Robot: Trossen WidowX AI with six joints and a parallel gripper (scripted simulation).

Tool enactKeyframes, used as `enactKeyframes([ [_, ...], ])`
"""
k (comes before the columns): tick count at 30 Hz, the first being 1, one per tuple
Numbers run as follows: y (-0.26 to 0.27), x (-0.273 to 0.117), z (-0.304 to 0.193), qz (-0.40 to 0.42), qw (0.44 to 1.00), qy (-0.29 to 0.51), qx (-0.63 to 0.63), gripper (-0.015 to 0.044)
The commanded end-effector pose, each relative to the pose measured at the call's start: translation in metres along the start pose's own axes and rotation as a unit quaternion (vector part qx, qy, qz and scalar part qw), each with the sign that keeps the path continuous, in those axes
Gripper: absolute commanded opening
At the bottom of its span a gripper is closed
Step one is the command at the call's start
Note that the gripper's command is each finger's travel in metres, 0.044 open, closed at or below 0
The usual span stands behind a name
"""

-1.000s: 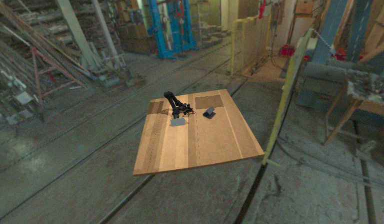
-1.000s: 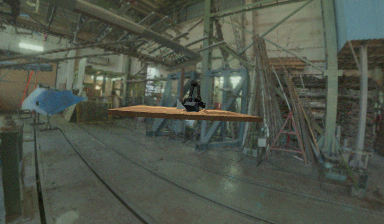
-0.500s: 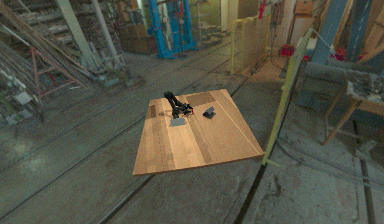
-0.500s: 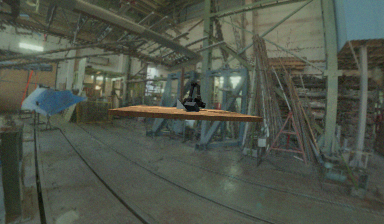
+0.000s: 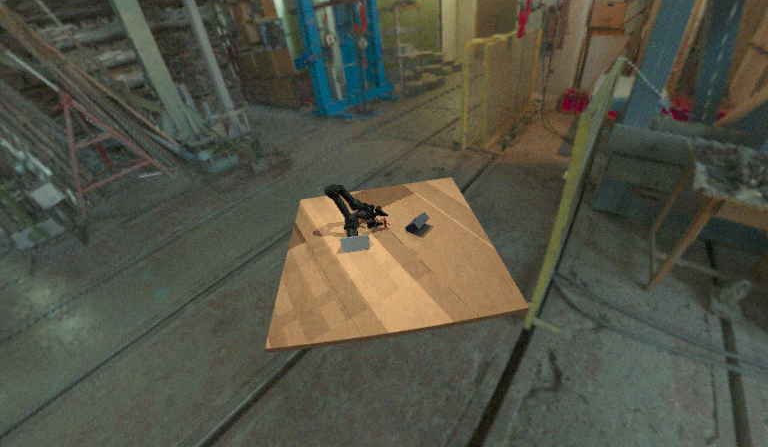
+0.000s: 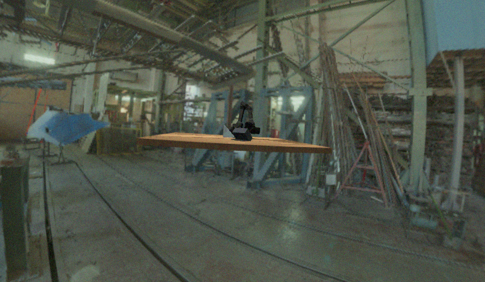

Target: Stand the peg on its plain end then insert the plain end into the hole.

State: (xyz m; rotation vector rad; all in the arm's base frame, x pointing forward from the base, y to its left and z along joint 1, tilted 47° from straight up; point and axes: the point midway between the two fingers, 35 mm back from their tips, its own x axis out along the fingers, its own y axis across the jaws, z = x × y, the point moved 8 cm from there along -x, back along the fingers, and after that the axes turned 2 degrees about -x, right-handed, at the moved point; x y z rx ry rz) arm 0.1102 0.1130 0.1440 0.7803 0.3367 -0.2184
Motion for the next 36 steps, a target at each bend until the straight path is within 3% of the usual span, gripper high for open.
enactKeyframes([
  [1,0.006,0.009,0.023,-0.027,0.999,0.017,0.014,0.044],
  [9,0.006,0.013,0.084,-0.033,0.998,0.037,0.031,0.044],
  [18,-0.002,-0.018,0.144,0.026,1.0,-0.009,-0.001,0.044],
  [26,-0.003,-0.02,0.148,0.026,1.0,-0.008,-0.013,0.044],
  [36,0.002,-0.002,0.144,-0.03,0.989,0.111,-0.097,0.044],
])
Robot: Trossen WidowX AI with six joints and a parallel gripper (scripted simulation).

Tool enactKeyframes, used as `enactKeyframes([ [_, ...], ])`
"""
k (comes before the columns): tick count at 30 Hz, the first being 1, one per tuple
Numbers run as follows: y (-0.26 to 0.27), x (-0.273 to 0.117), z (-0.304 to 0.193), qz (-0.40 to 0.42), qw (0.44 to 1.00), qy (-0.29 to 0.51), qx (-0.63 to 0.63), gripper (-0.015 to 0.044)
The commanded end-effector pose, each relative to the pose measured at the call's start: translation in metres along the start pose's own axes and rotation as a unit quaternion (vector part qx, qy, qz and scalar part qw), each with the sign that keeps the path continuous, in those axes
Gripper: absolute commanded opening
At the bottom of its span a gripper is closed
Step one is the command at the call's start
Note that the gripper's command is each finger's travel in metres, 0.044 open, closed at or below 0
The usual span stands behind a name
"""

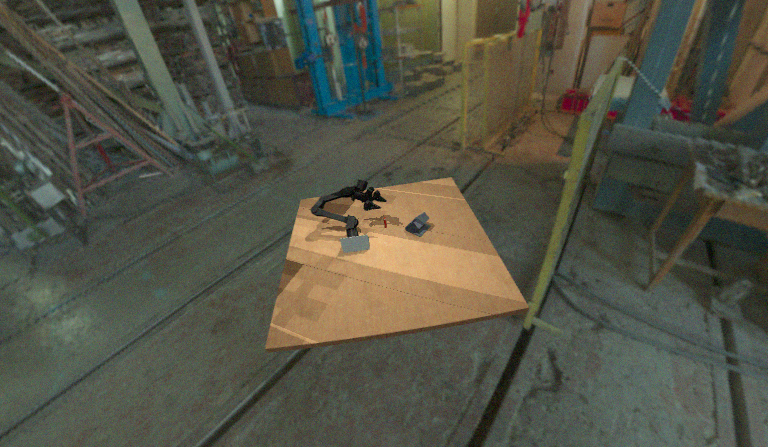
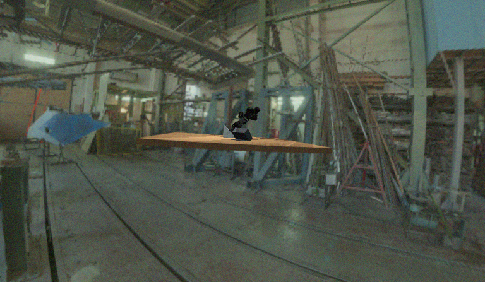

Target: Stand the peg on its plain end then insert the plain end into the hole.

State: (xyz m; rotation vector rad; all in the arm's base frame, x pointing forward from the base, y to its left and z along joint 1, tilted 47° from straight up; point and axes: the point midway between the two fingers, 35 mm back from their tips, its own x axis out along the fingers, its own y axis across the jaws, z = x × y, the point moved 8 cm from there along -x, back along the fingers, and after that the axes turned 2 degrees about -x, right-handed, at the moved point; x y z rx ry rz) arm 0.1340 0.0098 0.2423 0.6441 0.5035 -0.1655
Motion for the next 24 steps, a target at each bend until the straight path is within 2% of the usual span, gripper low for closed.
enactKeyframes([
  [1,0.003,0.007,0.001,-0.015,0.998,0.048,-0.028,0.044],
  [12,0.006,0.027,0.002,-0.045,0.978,0.185,-0.084,0.044],
  [24,0.008,0.047,0.004,-0.037,0.921,0.37,-0.112,0.044],
])
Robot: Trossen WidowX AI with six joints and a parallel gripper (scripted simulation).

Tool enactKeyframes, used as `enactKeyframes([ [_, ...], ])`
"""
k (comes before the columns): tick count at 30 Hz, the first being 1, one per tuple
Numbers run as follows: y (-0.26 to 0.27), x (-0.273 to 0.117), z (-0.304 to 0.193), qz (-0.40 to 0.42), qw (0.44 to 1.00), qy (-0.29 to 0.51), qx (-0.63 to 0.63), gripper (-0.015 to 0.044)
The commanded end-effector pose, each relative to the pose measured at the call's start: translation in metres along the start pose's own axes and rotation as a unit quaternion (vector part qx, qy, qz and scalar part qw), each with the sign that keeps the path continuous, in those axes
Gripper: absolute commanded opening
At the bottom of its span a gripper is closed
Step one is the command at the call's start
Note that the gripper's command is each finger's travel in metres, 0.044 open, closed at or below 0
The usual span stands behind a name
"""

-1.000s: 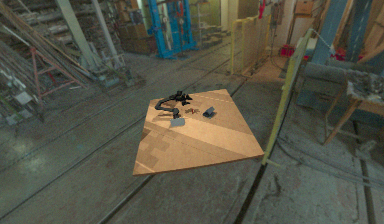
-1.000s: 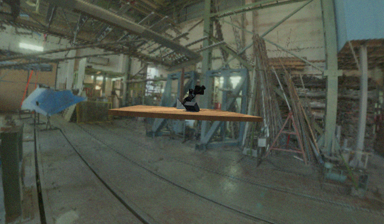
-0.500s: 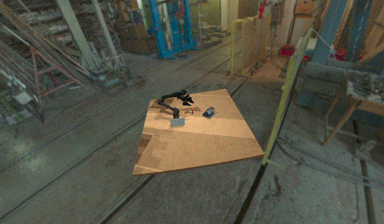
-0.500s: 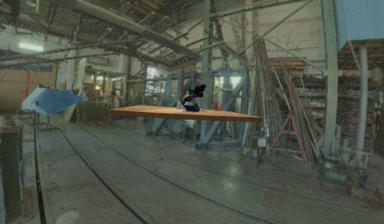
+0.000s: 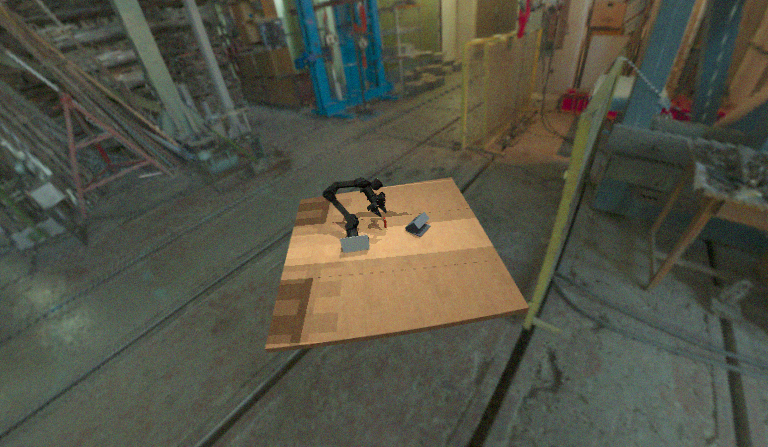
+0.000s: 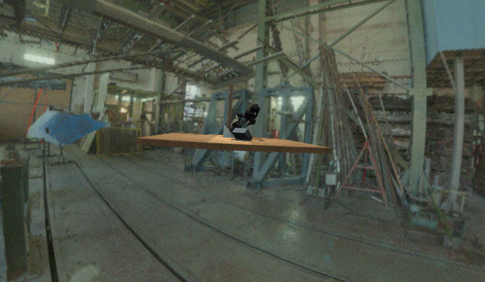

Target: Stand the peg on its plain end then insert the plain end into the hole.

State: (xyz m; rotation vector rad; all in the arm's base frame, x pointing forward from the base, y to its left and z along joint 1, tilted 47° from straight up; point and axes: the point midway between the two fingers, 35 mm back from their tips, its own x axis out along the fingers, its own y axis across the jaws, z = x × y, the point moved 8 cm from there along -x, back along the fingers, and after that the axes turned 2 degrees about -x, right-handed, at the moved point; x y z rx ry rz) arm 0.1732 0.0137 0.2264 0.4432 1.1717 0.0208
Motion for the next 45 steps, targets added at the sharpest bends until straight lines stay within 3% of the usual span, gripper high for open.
enactKeyframes([
  [1,0.001,0.003,0.006,0.018,0.998,0.064,-0.011,0.044],
  [21,-0.006,0.025,0.05,0.192,0.932,0.305,0.024,0.044],
  [45,0.002,0.041,0.04,0.218,0.929,0.297,-0.028,0.044],
])
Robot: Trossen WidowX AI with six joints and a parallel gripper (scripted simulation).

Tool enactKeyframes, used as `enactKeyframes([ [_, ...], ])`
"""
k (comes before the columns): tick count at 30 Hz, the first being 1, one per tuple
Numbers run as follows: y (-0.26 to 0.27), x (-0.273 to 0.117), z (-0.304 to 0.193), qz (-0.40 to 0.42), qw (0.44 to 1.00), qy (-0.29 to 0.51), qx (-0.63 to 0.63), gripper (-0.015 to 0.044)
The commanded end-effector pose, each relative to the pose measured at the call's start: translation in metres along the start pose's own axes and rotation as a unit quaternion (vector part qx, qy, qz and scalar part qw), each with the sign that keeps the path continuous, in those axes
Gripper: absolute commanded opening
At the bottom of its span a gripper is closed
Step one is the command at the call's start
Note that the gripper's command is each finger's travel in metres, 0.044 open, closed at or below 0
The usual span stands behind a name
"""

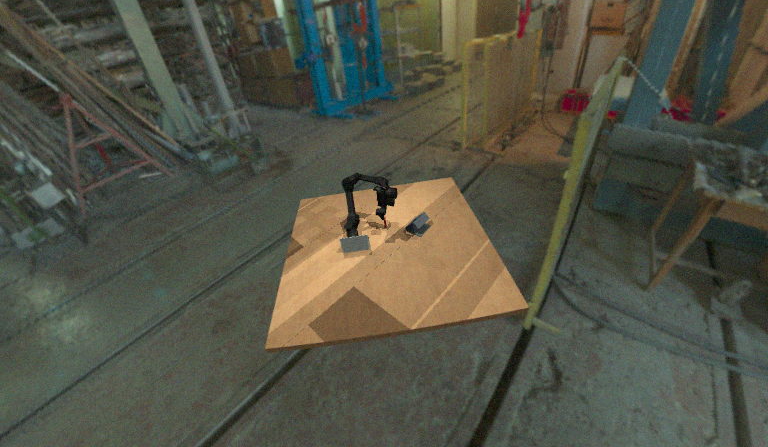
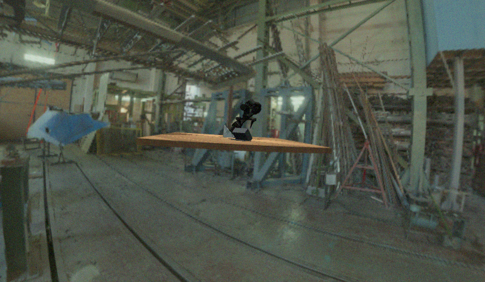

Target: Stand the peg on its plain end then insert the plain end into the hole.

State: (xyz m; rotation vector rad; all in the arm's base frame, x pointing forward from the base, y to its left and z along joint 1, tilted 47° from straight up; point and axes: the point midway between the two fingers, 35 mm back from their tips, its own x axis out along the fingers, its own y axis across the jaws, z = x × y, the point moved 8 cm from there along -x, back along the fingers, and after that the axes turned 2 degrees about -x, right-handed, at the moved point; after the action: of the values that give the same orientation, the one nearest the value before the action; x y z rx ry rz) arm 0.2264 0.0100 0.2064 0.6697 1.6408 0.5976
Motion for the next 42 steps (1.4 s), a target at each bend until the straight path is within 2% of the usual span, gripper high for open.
enactKeyframes([
  [1,-0.001,0.005,0.0,0.002,1.0,0.001,-0.005,0.044],
  [42,0.0,0.065,-0.001,0.004,1.0,0.001,-0.006,0.044],
])
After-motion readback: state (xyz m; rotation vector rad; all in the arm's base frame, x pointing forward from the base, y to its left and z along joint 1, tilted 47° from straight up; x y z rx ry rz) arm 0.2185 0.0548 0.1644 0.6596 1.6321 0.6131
